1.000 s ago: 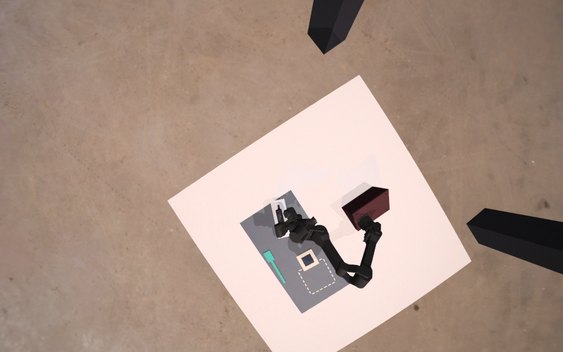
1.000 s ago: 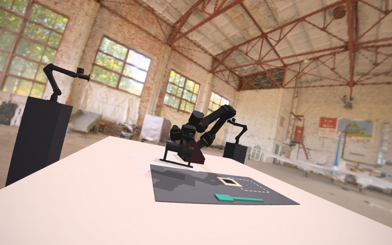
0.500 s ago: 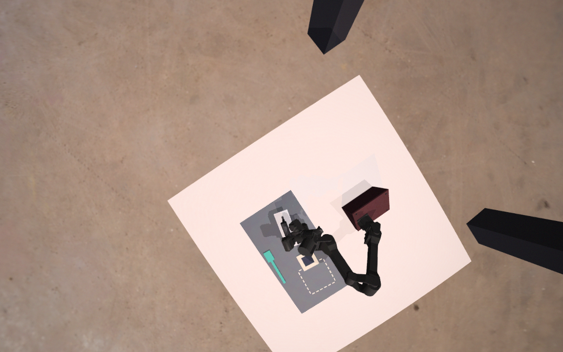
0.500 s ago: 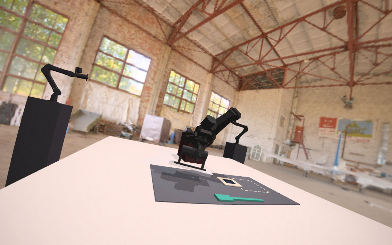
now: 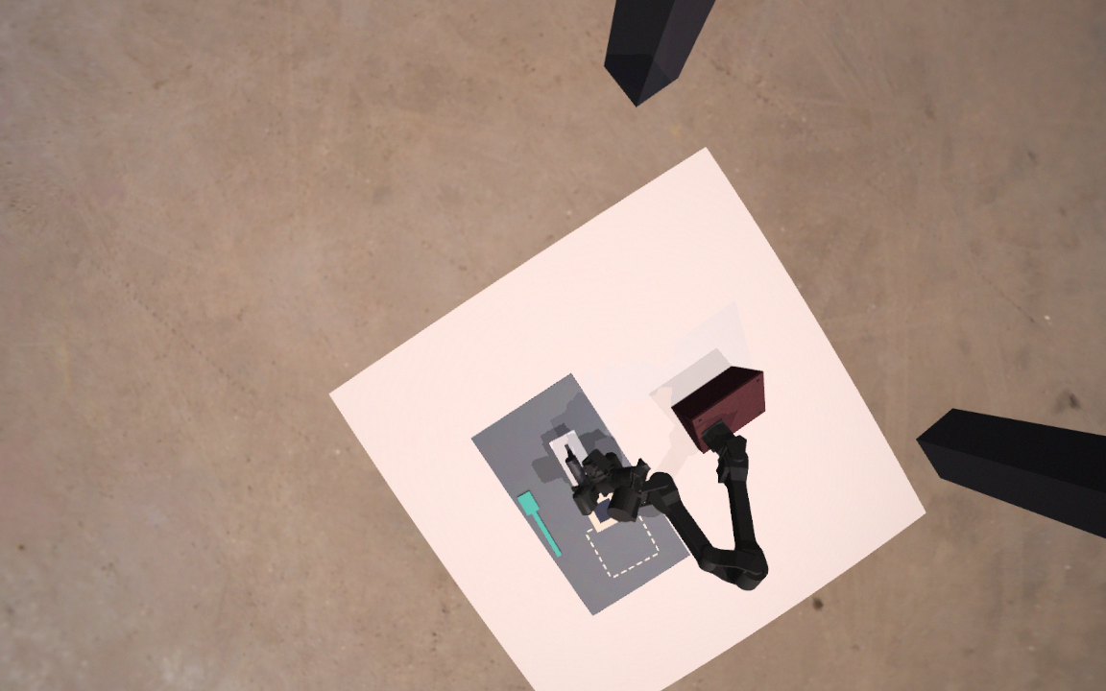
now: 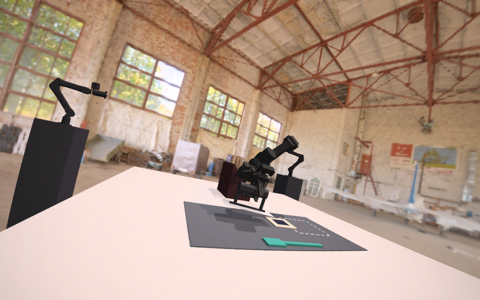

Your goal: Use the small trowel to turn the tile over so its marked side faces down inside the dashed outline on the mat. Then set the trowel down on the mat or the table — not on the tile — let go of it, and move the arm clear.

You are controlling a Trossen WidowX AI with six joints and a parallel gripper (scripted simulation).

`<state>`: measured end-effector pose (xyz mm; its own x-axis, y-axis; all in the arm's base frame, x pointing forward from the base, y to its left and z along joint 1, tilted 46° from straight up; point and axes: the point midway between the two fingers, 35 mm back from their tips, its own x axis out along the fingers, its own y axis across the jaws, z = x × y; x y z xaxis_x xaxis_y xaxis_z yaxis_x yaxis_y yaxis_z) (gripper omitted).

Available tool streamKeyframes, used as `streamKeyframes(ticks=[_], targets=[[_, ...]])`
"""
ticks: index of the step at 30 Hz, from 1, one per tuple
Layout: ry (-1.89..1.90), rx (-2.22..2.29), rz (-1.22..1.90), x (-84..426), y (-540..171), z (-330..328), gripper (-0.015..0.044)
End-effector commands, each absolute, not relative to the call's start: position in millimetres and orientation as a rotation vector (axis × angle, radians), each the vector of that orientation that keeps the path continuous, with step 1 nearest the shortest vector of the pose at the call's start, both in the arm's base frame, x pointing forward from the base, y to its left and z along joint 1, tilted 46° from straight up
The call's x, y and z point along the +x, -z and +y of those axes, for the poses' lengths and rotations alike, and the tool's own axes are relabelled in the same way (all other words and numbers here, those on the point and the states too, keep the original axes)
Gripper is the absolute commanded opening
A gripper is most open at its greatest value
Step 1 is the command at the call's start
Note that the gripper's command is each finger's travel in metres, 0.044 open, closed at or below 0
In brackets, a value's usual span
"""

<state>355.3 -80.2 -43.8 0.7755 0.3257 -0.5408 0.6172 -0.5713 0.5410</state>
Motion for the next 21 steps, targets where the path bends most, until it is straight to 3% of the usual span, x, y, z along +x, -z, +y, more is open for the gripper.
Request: streamKeyframes(ticks=[1, 21], targets=[[0.488, 2.208, 0.671, 355.7, 37.4, -81.8, 0.0], [0.488, 2.209, 0.672, 356.4, 61.3, -62.7, 0.0]])
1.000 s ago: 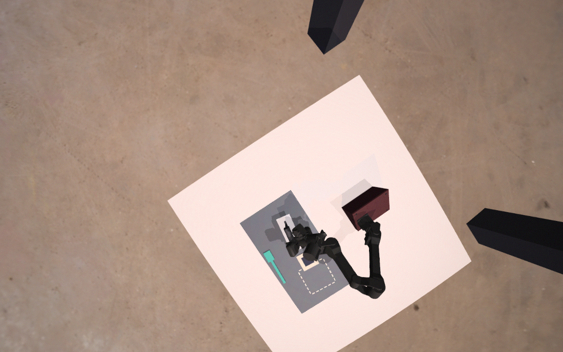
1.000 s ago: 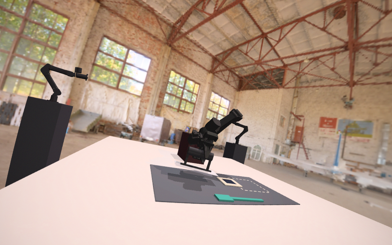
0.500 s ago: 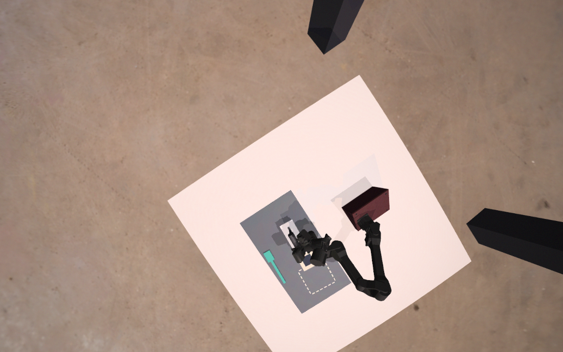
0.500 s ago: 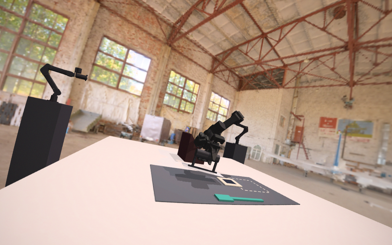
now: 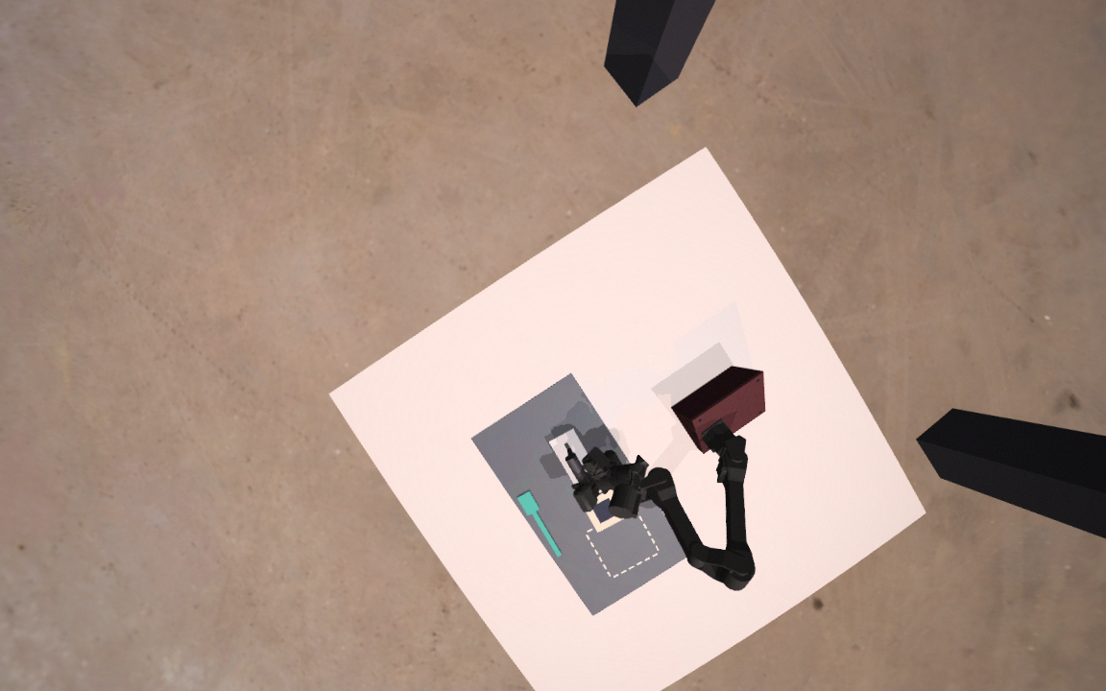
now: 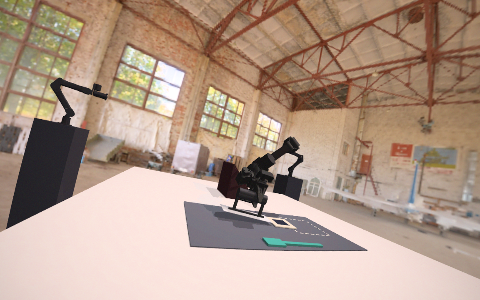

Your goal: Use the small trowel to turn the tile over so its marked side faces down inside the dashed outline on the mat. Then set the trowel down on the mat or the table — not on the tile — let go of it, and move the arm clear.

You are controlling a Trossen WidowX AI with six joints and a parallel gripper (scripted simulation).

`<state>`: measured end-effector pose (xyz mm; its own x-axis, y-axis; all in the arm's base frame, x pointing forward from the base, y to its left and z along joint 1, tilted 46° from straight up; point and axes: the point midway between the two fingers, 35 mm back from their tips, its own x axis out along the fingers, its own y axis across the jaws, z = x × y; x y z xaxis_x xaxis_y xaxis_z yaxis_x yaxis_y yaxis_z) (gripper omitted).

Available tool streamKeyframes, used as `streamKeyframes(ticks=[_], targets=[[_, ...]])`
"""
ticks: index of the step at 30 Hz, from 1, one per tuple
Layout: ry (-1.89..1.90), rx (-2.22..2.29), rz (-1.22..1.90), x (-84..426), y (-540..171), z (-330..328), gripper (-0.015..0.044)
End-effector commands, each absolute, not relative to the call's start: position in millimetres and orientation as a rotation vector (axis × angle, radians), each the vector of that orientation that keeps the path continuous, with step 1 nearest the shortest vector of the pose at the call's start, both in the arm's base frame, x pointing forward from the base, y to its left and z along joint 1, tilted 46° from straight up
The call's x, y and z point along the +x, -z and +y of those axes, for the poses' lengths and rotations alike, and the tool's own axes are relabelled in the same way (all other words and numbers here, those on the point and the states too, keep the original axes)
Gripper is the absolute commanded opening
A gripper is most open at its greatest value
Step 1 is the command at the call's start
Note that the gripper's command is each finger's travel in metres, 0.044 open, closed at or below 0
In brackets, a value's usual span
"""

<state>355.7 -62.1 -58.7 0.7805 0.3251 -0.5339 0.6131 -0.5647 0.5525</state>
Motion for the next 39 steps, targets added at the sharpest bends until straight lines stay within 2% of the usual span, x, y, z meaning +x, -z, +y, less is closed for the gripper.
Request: streamKeyframes(ticks=[1, 39], targets=[[0.488, 2.209, 0.672, 356.3, 62.5, -61.7, 0.0], [0.488, 2.212, 0.673, 361.8, 34.9, -23.2, 0.0]])
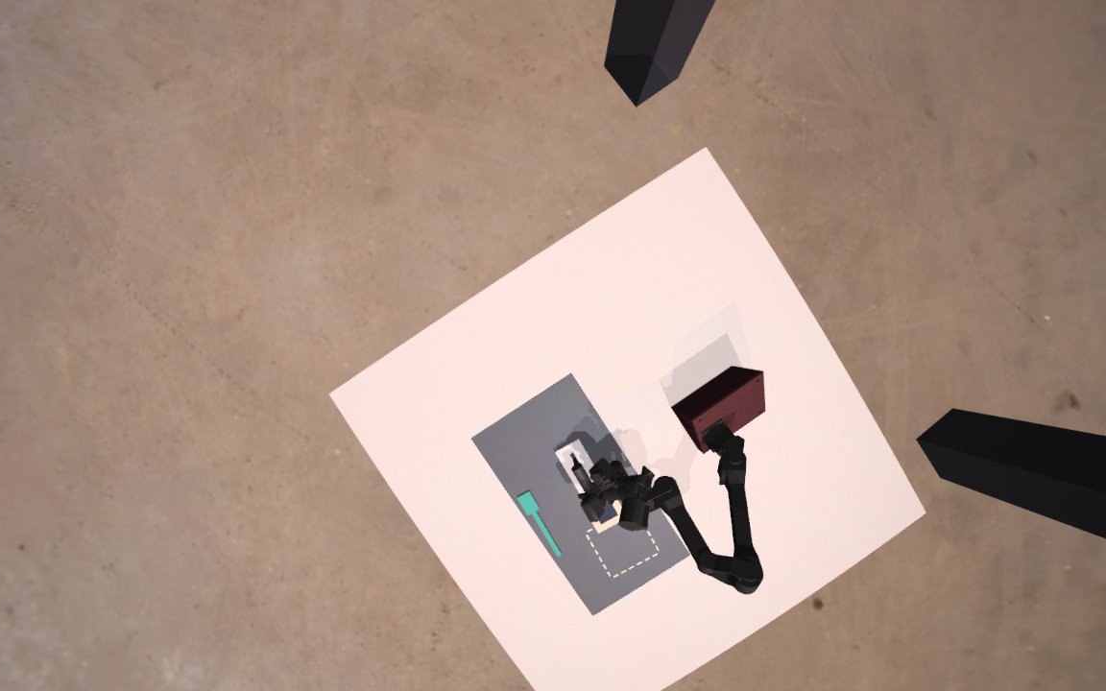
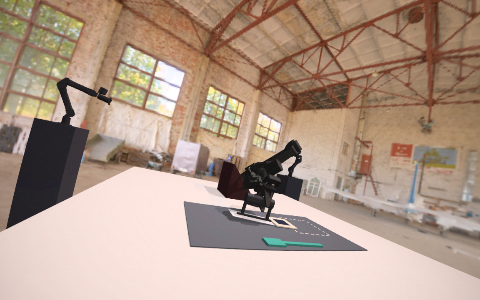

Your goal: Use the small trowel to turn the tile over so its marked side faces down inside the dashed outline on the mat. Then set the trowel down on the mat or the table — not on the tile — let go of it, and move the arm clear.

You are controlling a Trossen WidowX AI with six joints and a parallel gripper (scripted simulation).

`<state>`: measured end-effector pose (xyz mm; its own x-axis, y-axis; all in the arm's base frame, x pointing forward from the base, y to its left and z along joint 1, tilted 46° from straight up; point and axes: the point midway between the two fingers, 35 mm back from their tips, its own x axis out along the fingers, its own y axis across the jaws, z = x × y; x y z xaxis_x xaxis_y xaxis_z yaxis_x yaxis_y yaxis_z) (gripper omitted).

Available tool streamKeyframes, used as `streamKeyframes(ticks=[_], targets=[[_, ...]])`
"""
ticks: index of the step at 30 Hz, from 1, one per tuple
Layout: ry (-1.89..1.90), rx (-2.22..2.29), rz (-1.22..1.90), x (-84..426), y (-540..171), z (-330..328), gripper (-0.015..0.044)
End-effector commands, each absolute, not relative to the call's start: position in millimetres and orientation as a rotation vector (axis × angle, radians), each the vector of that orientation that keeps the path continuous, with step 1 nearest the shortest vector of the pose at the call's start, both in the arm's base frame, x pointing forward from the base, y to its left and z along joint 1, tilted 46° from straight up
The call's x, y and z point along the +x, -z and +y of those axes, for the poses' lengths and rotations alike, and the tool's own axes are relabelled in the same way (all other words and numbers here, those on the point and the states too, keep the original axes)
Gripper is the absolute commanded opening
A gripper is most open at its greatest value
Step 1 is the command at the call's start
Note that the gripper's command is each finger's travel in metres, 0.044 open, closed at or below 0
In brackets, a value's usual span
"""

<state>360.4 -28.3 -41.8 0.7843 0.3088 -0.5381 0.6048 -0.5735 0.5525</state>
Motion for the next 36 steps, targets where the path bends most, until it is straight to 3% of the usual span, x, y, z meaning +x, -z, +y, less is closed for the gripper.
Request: streamKeyframes(ticks=[1, 36], targets=[[0.488, 2.212, 0.673, 361.8, 34.3, -22.6, 0.0], [0.449, 2.311, 0.699, 363.1, -20.8, -37.4, 0.0]])
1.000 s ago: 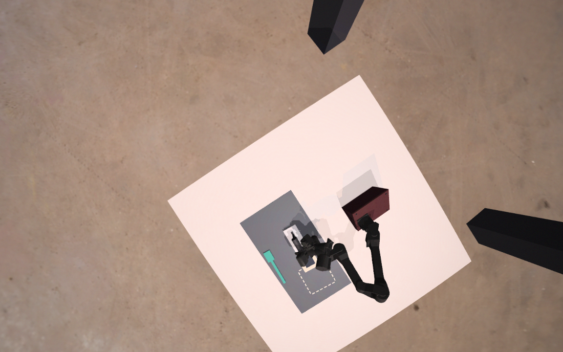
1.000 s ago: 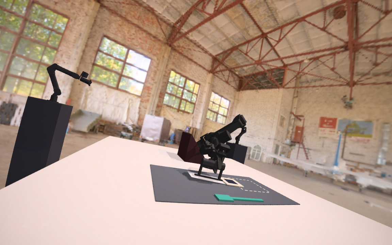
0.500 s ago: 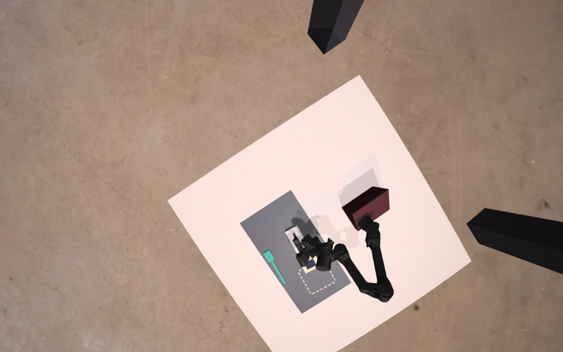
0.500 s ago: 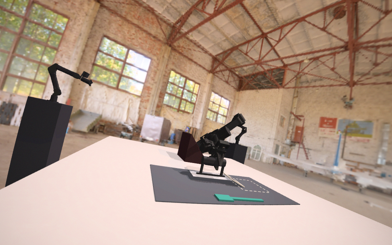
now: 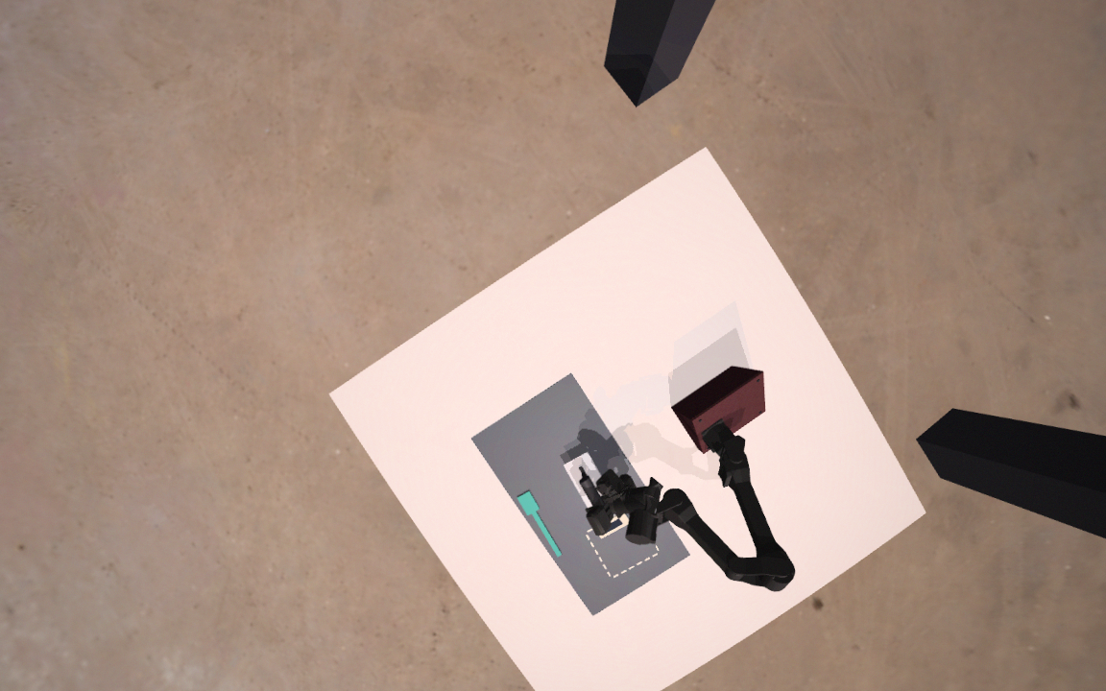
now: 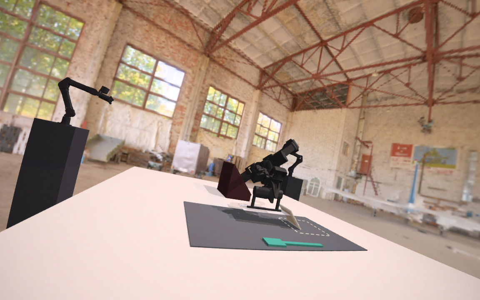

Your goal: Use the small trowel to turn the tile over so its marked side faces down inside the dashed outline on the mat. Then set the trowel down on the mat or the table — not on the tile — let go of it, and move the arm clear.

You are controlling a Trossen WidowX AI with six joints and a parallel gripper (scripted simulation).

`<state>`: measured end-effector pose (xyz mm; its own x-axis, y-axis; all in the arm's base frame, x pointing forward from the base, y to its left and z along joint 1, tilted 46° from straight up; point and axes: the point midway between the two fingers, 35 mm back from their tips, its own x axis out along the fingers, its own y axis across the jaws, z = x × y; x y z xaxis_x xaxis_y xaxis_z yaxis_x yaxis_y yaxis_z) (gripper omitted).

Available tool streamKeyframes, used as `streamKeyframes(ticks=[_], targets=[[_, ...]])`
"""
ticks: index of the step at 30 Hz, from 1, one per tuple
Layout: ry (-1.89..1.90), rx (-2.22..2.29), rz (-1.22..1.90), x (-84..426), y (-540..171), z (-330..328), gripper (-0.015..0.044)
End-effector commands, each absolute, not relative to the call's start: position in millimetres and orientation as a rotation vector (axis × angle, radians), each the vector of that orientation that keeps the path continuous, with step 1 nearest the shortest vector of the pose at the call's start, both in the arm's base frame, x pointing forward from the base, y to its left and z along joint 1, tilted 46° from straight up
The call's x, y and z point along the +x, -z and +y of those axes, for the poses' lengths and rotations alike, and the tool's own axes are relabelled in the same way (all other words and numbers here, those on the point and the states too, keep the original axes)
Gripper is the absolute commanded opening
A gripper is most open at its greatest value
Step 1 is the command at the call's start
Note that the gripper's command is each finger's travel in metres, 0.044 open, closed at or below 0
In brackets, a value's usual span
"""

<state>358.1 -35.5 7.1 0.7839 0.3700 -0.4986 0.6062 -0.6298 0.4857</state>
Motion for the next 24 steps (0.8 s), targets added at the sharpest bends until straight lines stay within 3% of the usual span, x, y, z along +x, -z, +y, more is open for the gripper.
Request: streamKeyframes(ticks=[1, 24], targets=[[0.449, 2.311, 0.699, 363.3, -22.8, -36.6, 0.0], [0.448, 2.313, 0.7, 369.2, -56.1, -4.6, 0.0]])
